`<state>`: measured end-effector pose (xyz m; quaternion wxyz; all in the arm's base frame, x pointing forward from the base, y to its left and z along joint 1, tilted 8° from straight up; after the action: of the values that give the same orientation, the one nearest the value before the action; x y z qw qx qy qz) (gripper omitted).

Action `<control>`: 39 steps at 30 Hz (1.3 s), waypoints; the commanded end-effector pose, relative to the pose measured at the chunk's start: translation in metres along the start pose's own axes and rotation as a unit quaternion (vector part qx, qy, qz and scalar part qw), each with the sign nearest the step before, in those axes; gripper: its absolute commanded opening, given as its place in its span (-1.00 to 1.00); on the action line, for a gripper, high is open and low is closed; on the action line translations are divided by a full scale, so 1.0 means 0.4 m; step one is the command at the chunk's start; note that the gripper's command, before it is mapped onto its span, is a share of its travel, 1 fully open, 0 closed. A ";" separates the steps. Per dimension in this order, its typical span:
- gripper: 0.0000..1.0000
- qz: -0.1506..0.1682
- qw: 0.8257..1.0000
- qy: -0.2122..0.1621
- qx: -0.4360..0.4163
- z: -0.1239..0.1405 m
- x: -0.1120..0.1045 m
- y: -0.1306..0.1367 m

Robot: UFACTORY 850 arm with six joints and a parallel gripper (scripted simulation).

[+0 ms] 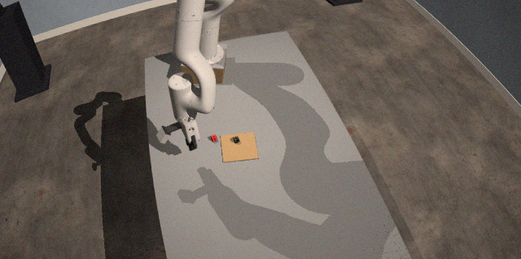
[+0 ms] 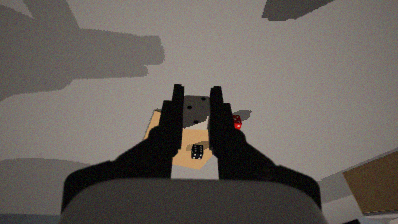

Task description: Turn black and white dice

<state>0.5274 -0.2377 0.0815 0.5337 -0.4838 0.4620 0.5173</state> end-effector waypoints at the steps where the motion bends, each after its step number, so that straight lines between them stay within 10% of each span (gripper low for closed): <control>1: -0.69 -0.011 0.997 -0.009 -0.079 -0.006 -0.001 0.000; 12: -0.69 -0.012 0.967 -0.006 -0.255 -0.010 0.003 -0.005; 26: -0.69 -0.015 0.959 0.000 -0.282 -0.008 0.004 -0.004; 39: -0.69 -0.071 0.947 0.149 -0.276 0.047 0.015 0.032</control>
<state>0.5197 -0.2280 0.0803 0.3559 -0.6767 0.3216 0.5585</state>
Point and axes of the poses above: the point where the finger pads meet when closed, its own x axis out along the fingers, its own y axis across the jaws, z = x × y, the point moved 7 cm from there along -x, back along the fingers, and after that the axes turned 4 degrees about x, right-handed, at the moved point
